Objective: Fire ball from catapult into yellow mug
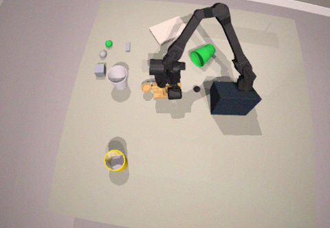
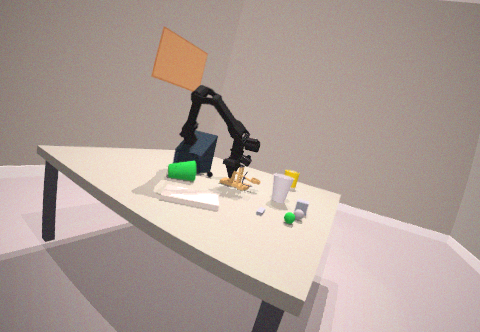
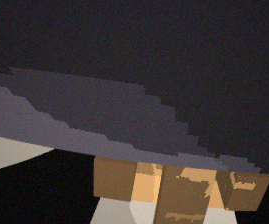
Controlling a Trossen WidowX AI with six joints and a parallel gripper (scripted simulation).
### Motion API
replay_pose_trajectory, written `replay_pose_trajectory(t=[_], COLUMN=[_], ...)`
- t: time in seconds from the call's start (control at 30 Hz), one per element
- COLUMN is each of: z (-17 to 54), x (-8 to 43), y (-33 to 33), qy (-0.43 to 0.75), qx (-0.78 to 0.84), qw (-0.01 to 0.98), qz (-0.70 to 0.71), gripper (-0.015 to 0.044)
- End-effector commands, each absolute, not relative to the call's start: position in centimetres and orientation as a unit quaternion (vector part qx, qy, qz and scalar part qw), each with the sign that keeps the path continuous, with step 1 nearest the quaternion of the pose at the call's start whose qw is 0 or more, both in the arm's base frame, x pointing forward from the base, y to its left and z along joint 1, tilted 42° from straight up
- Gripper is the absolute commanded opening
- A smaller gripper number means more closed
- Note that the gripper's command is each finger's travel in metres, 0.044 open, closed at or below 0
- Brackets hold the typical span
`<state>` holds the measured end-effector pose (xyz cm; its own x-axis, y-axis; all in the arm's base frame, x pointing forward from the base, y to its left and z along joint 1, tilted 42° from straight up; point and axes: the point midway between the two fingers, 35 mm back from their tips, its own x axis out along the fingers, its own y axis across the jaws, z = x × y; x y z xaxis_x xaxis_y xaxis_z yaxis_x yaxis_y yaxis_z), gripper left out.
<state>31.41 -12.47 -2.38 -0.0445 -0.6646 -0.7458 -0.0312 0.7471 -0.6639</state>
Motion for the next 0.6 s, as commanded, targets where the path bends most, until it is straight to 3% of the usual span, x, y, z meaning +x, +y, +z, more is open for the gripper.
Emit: replay_pose_trajectory(t=[0.0,0.13,0.57], z=[-2.2,1.1,-3.2], x=[31.5,31.7,32.2], y=[-12.3,-9.3,-3.4], qy=[0.679,0.679,0.643], qx=[-0.255,-0.255,-0.158], qw=[0.643,0.643,0.676], qz=[-0.246,-0.246,-0.325], gripper=[0.0085,0.0000,0.0000])
